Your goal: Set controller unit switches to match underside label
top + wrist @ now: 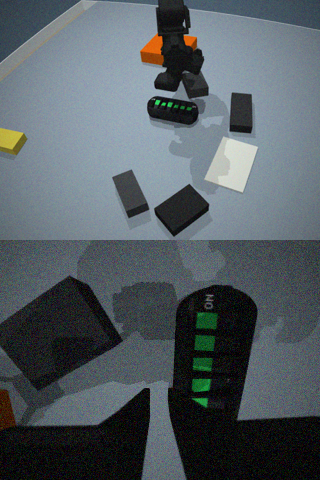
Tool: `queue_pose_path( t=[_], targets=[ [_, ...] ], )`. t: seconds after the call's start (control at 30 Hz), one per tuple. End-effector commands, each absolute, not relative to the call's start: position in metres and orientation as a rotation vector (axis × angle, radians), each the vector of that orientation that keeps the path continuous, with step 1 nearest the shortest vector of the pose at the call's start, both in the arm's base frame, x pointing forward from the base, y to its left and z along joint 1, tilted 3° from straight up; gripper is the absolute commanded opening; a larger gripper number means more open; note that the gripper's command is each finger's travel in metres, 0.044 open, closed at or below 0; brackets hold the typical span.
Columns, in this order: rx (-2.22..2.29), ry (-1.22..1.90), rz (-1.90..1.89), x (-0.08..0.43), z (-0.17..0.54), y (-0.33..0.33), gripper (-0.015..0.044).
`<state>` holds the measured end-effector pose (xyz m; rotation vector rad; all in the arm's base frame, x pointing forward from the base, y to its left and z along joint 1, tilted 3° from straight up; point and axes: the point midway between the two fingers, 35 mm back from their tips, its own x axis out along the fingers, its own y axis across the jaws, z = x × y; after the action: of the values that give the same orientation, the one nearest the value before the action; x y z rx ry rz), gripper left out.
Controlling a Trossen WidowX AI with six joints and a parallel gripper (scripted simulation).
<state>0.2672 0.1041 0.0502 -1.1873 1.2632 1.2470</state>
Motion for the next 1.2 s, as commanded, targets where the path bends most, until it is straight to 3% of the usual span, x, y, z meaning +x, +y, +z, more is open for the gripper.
queue_pose_path(
  t=[0.0, 0.17, 0.53, 0.97, 1.17],
  targets=[
    [-1.193, 1.234, 1.231, 0.2728, 0.0854, 0.106, 0.0157],
    [-1.193, 1.234, 1.231, 0.2728, 0.0854, 0.106, 0.0289],
    [-1.193, 1.234, 1.231, 0.2728, 0.0854, 0.106, 0.0],
    [-1.193, 1.234, 1.231, 0.2728, 0.0854, 0.106, 0.0],
    [-1.193, 1.235, 1.231, 0.2725, 0.0846, 0.106, 0.0157]
  ],
)
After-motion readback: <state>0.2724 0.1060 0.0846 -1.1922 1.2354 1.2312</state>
